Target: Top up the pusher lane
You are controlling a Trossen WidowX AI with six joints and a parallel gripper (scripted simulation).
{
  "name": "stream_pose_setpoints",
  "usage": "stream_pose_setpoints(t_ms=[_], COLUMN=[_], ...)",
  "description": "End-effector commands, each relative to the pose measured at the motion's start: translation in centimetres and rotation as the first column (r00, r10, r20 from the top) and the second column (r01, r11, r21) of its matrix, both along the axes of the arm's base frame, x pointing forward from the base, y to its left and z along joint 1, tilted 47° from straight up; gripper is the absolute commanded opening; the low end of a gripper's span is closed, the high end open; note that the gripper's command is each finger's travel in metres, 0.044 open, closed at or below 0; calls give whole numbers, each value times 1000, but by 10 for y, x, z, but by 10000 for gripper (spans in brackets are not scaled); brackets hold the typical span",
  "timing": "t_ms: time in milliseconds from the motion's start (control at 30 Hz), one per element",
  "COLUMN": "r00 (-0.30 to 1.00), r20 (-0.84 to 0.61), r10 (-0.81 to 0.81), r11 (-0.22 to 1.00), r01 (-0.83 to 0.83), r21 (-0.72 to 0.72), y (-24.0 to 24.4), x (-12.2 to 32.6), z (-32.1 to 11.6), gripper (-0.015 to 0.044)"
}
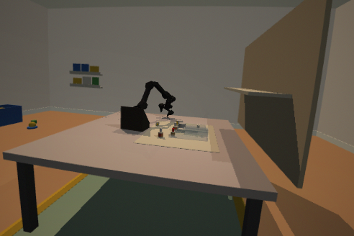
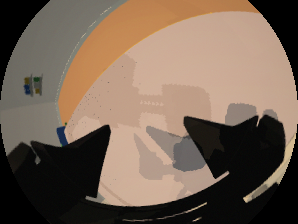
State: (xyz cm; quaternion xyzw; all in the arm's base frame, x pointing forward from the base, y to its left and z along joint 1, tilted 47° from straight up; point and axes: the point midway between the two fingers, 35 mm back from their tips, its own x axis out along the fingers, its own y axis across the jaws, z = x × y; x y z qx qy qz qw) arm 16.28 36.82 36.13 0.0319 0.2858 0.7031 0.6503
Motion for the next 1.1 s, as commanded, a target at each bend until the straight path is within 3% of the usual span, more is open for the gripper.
stream_pose_setpoints(t_ms=[0,333,600,800,1067], r00=[988,873,747,650,564], r20=[31,54,38,2,-59], r10=[-153,-484,-664,-760,-823], r11=[988,859,703,593,507], r01=[154,487,641,694,687], r21=[-28,-157,-307,-408,-521], y=[-25,-119,-219,-298,-393], x=[56,179,245,268,258], z=[-14,-71,-138,-188,-259], gripper=[440,440,440,440,440])
